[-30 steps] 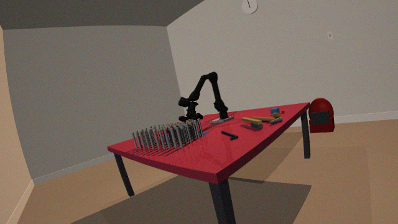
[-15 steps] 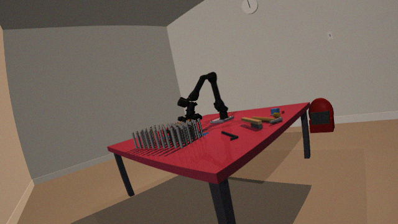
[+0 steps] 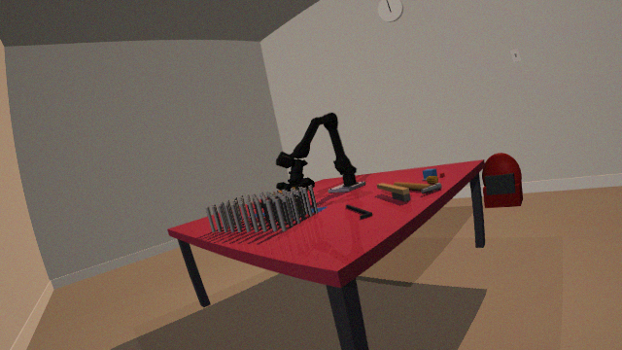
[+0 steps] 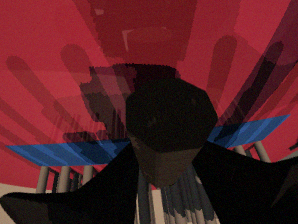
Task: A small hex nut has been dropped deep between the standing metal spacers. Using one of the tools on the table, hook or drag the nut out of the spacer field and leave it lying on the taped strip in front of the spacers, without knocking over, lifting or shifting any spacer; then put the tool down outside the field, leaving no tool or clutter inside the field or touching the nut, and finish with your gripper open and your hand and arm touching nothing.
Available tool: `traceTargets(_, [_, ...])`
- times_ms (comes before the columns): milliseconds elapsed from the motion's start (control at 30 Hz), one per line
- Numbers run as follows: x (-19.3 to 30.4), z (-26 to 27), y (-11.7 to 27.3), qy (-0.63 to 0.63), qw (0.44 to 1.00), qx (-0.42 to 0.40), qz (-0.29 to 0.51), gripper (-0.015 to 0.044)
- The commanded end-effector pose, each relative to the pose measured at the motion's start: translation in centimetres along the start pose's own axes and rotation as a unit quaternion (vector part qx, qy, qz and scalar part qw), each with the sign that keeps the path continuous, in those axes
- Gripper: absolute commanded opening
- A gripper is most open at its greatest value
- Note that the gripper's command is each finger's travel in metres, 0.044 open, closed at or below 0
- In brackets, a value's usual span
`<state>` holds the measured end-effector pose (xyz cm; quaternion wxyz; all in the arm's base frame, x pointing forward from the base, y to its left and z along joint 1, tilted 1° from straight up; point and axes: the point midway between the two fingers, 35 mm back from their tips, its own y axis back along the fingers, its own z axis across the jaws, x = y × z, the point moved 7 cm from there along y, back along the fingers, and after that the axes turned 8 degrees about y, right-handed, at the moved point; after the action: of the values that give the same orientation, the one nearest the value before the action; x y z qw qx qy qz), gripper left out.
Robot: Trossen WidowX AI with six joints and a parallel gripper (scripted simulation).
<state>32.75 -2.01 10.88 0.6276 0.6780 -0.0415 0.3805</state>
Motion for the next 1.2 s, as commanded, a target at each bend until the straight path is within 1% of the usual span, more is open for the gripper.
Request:
traceTargets(0, [0.8,0.3,0.0,0.002,1.000,-0.006,0.008,0.0000])
traceTargets(1167, [2.8,0.6,-1.3,0.002,1.000,-0.006,0.009,0.0000])
